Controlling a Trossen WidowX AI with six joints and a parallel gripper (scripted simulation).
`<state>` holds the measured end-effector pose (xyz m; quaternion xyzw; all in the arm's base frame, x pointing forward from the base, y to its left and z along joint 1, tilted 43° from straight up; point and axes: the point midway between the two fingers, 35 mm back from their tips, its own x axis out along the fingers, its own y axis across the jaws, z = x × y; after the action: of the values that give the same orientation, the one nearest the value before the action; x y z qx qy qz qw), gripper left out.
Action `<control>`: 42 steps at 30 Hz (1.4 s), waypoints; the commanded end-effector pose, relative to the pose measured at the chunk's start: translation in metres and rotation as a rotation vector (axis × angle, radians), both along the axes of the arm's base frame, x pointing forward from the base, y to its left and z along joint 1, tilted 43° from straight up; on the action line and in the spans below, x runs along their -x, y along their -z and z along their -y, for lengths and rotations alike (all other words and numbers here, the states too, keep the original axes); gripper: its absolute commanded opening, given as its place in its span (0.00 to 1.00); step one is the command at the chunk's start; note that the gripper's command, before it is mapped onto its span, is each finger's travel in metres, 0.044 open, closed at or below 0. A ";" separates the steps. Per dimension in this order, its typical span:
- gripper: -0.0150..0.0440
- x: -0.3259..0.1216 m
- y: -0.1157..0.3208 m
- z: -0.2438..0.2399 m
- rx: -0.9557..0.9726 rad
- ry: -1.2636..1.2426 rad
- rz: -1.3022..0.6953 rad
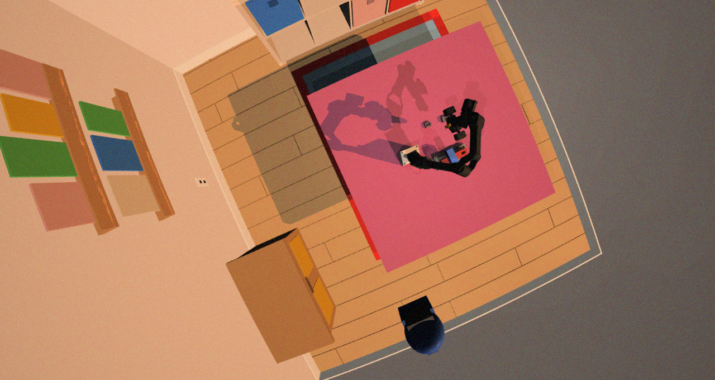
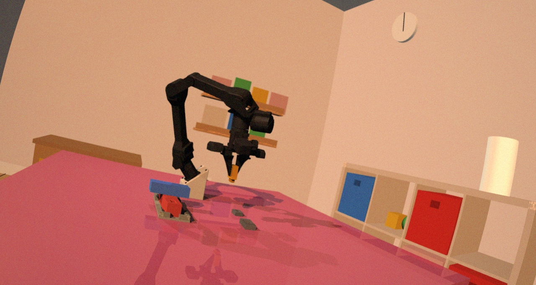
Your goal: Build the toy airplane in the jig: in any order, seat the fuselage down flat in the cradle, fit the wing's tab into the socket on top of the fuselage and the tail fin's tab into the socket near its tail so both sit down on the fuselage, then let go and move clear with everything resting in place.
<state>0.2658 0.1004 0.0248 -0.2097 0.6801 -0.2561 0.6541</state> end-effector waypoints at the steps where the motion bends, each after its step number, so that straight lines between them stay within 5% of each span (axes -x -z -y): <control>1: 0.25 -0.008 -0.006 0.009 -0.005 -0.009 0.004; 42: 0.25 -0.050 -0.060 0.110 0.017 -0.033 -0.001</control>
<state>0.3129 -0.0008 0.0791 -0.2237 0.6770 -0.2503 0.6550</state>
